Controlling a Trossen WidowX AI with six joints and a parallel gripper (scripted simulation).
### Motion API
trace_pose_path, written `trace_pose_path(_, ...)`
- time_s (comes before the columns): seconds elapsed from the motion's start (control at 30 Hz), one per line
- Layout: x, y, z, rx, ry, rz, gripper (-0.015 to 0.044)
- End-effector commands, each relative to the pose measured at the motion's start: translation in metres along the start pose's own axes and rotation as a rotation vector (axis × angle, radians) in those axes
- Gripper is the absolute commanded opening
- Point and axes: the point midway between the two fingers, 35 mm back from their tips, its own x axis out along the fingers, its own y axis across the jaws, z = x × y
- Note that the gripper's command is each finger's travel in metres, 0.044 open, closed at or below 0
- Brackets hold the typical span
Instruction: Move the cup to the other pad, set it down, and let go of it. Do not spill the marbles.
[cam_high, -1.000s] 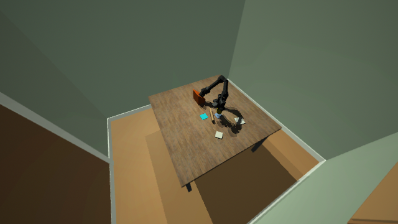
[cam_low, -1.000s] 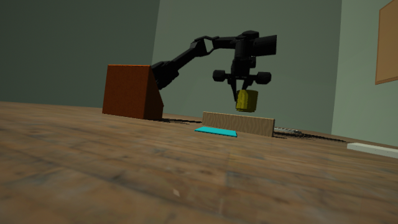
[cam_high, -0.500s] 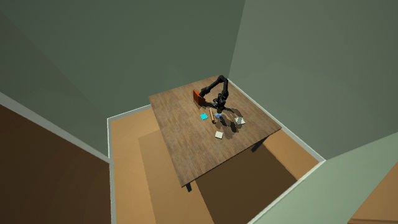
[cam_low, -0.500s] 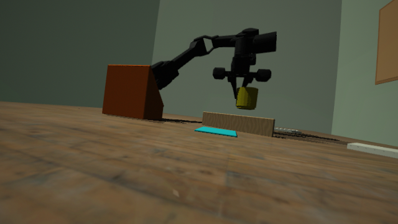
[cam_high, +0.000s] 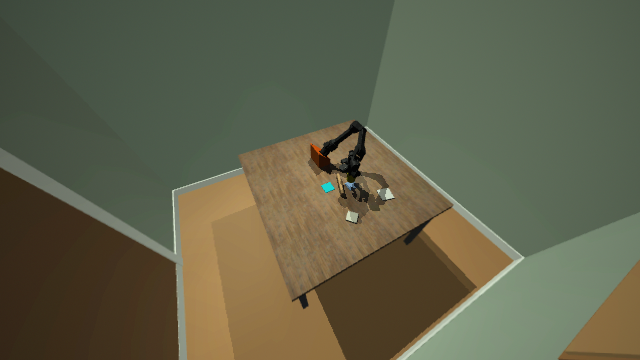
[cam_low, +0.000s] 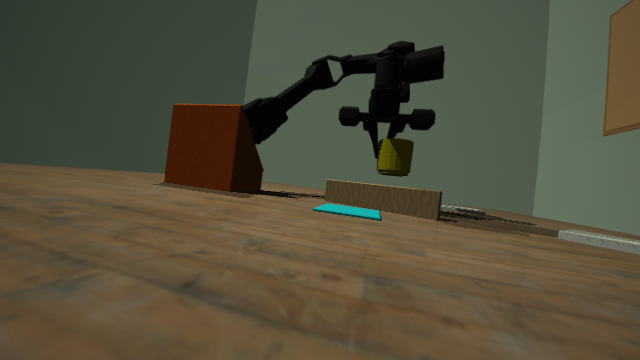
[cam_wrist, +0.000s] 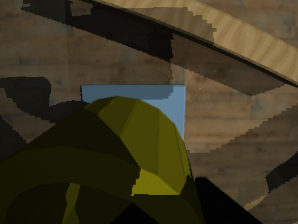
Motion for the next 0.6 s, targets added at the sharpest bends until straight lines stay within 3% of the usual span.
trace_pose_path(0.0, -0.001, -0.005, 0.013, 0.001, -0.005, 0.003, 0.0)
trace_pose_path(0.57, -0.002, -0.024, 0.06, 0.0, -0.008, 0.003, 0.0)
